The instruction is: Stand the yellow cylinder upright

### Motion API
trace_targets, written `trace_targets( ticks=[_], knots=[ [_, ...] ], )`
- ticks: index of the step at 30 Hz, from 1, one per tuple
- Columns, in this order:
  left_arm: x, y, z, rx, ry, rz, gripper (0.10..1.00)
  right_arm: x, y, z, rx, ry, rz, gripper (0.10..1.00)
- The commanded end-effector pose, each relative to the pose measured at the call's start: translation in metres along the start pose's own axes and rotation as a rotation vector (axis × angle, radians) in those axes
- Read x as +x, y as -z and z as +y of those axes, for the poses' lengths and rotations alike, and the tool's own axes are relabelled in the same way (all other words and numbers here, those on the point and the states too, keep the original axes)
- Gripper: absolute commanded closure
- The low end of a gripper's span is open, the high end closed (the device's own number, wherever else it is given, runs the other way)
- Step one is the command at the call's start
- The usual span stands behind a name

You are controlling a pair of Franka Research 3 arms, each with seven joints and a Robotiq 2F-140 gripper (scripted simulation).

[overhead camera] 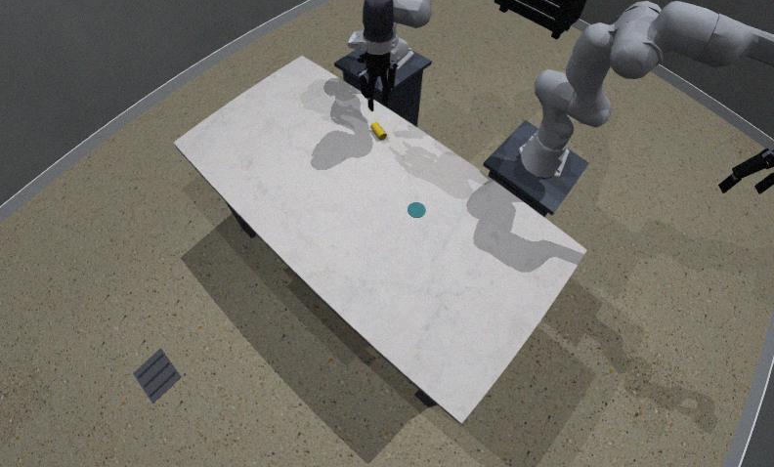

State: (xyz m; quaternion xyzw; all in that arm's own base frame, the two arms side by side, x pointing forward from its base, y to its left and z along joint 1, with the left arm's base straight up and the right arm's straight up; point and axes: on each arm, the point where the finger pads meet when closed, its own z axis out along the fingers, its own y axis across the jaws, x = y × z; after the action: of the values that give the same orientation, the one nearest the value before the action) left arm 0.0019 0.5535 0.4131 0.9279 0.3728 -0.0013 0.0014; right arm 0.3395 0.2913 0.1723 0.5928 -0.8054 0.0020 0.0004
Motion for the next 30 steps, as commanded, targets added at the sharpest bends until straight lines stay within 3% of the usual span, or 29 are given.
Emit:
trace_targets(
  ticks=[1, 18, 30],
  knots=[
    [0.000, 0.000, 0.000, 0.000, 0.000, 0.000, 0.098, -0.001, 0.001, 0.001, -0.001, -0.006, -0.002, 0.705],
    [0.000, 0.000, 0.000, 0.000, 0.000, 0.000, 0.098, -0.001, -0.003, 0.001, -0.003, -0.005, -0.018, 0.705],
    [0.000, 0.000, 0.000, 0.000, 0.000, 0.000, 0.098, 0.003, -0.027, 0.001, -0.003, -0.005, -0.133, 0.705]
  ],
)
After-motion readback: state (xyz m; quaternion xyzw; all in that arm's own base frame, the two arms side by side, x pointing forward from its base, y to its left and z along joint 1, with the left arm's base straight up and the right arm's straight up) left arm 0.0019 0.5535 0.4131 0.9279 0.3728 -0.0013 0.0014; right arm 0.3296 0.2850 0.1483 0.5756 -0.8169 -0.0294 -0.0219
